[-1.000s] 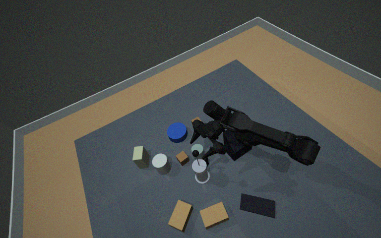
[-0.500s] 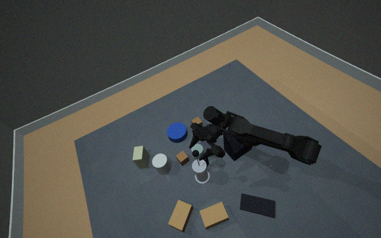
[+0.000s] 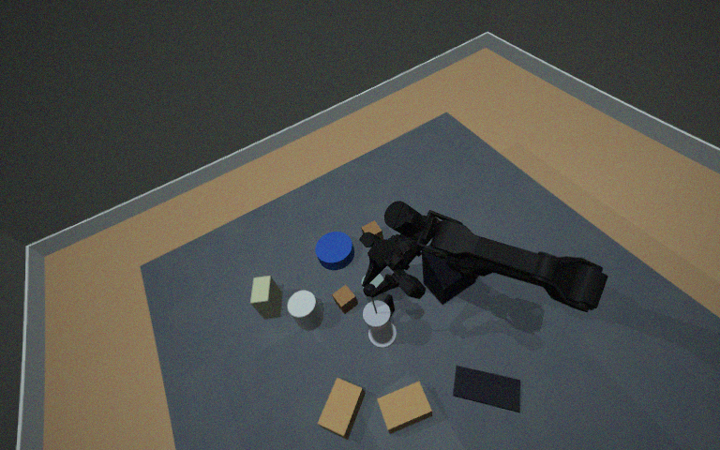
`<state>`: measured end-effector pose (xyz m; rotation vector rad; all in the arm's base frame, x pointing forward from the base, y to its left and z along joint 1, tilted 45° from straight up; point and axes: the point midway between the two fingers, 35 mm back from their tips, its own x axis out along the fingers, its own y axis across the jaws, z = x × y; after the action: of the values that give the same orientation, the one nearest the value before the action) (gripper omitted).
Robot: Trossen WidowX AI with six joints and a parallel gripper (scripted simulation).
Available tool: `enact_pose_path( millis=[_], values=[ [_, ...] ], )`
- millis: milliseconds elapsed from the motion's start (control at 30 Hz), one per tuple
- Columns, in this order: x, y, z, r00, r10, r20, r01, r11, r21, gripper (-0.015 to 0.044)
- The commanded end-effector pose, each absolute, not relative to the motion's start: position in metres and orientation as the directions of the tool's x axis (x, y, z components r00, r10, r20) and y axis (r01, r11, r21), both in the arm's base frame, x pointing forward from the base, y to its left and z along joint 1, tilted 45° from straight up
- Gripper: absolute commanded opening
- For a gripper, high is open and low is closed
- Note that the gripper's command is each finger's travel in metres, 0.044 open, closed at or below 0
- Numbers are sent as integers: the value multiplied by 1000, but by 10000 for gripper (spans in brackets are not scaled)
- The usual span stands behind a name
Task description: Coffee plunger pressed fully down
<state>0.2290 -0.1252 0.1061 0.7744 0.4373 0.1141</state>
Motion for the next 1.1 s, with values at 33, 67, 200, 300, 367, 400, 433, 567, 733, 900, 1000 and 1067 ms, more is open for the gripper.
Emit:
enact_pose_path(
  millis=[33,67,200,300,367,400,433,567,733,900,1000,1067],
  values=[
    [229,-125,106,905,256,-340,60,714,697,120],
    [229,-125,106,905,256,-340,60,714,697,120],
    [231,-124,101,904,257,-343,61,715,696,120],
    [232,-122,97,902,257,-346,62,716,696,120],
    [233,-121,94,902,258,-347,63,716,695,120],
    [234,-121,92,901,258,-348,63,717,695,120],
    [234,-120,91,901,258,-349,64,717,694,120],
    [236,-117,85,899,259,-352,65,718,693,120],
    [239,-114,78,898,259,-356,67,719,692,120],
    [241,-110,71,897,259,-358,68,720,691,120],
    [242,-108,66,896,259,-360,69,720,690,120],
    [243,-106,64,896,259,-360,69,721,690,120]
  ],
)
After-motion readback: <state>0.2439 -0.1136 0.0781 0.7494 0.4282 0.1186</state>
